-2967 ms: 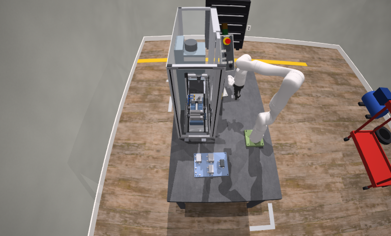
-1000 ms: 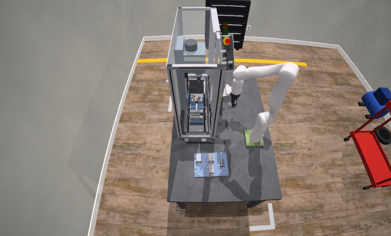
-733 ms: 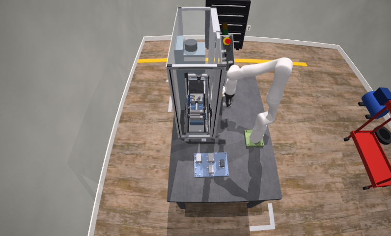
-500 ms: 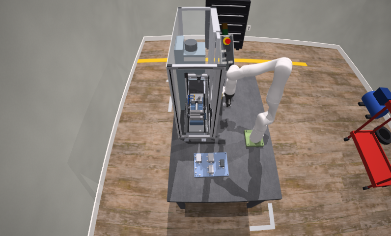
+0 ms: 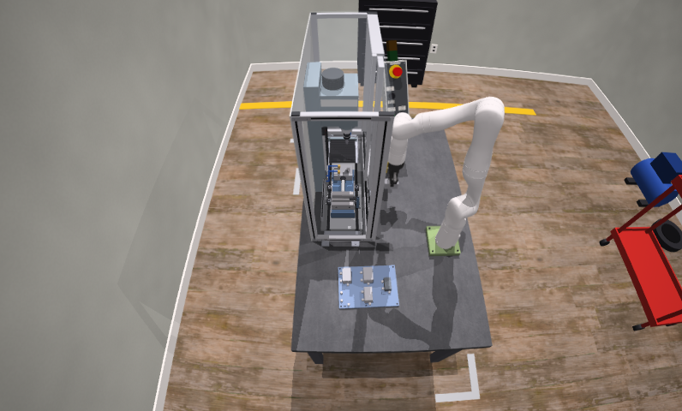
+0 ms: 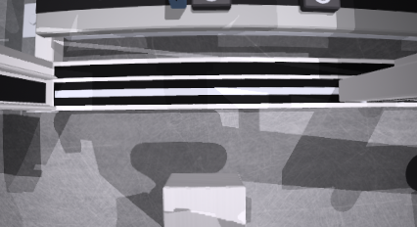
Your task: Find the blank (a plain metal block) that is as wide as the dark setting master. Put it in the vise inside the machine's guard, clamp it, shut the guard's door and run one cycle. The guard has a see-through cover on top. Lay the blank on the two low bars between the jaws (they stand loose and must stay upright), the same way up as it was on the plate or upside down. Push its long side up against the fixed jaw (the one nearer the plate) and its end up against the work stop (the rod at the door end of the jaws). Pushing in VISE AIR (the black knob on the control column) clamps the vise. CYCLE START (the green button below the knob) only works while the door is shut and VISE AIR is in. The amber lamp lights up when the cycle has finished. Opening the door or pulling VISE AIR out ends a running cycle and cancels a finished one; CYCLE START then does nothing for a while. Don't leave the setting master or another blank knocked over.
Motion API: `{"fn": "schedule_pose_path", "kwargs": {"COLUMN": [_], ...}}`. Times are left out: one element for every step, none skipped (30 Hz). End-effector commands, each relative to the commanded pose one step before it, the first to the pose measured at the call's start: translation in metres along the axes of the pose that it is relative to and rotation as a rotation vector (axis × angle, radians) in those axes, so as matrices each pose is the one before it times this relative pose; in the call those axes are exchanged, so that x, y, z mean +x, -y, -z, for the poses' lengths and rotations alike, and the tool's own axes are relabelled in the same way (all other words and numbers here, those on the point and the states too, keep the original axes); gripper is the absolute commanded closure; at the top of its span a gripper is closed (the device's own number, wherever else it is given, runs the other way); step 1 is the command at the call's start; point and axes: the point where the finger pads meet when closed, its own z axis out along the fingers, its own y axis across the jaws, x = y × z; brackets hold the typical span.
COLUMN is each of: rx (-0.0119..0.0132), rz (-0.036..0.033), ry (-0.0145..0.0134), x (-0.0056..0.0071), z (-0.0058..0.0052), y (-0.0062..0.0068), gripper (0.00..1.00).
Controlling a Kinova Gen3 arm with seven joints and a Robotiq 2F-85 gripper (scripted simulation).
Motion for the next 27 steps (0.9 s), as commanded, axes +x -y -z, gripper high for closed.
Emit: {"fn": "schedule_pose_path", "kwargs": {"rx": [-0.00091,-0.00001,0.00000,0.00000,0.00000,0.00000,0.00000,0.00000,0.00000,0.00000,0.00000,0.00000,0.00000,0.00000,0.00000,0.00000,0.00000,0.00000,-0.00002,0.00000,0.00000,0.00000,0.00000,0.00000,0.00000,0.00000,0.00000], "rz": [0.00001,-0.00001,0.00000,0.00000,0.00000,0.00000,0.00000,0.00000,0.00000,0.00000,0.00000,0.00000,0.00000,0.00000,0.00000,0.00000,0.00000,0.00000,-0.00002,0.00000,0.00000,0.00000,0.00000,0.00000,0.00000,0.00000,0.00000], "ry": [-0.00096,-0.00002,-0.00002,-0.00002,-0.00002,-0.00002,0.00000,0.00000,0.00000,0.00000,0.00000,0.00000,0.00000,0.00000,0.00000,0.00000,0.00000,0.00000,-0.00008,-0.00003,-0.00003,-0.00003,-0.00003,0.00000,0.00000,0.00000,0.00000], "x": [0.00030,0.00983,0.00984,0.00984,0.00984,0.00984,0.00000,0.00000,0.00000,0.00000,0.00000,0.00000,0.00000,0.00000,0.00000,0.00000,0.00000,0.00000,0.00982,0.00984,0.00984,0.00984,0.00984,0.00000,0.00000,0.00000,0.00000], "z": [0.00038,-0.00148,-0.00148,-0.00148,-0.00148,-0.00148,0.00000,0.00000,0.00000,0.00000,0.00000,0.00000,0.00000,0.00000,0.00000,0.00000,0.00000,0.00000,-0.00147,-0.00148,-0.00148,-0.00148,-0.00148,0.00000,0.00000,0.00000,0.00000], "y": [-0.00014,0.00097,0.00097,0.00097,0.00097,0.00097,0.00000,0.00000,0.00000,0.00000,0.00000,0.00000,0.00000,0.00000,0.00000,0.00000,0.00000,0.00000,0.00097,0.00097,0.00097,0.00097,0.00097,0.00000,0.00000,0.00000,0.00000], "gripper": [0.90,0.90,0.90,0.90,0.90,0.90,0.90,0.90,0.90,0.90,0.90,0.90,0.90,0.90,0.90,0.90,0.90,0.90,0.90,0.90,0.90,0.90,0.90,0.90,0.90,0.90,0.90]}}
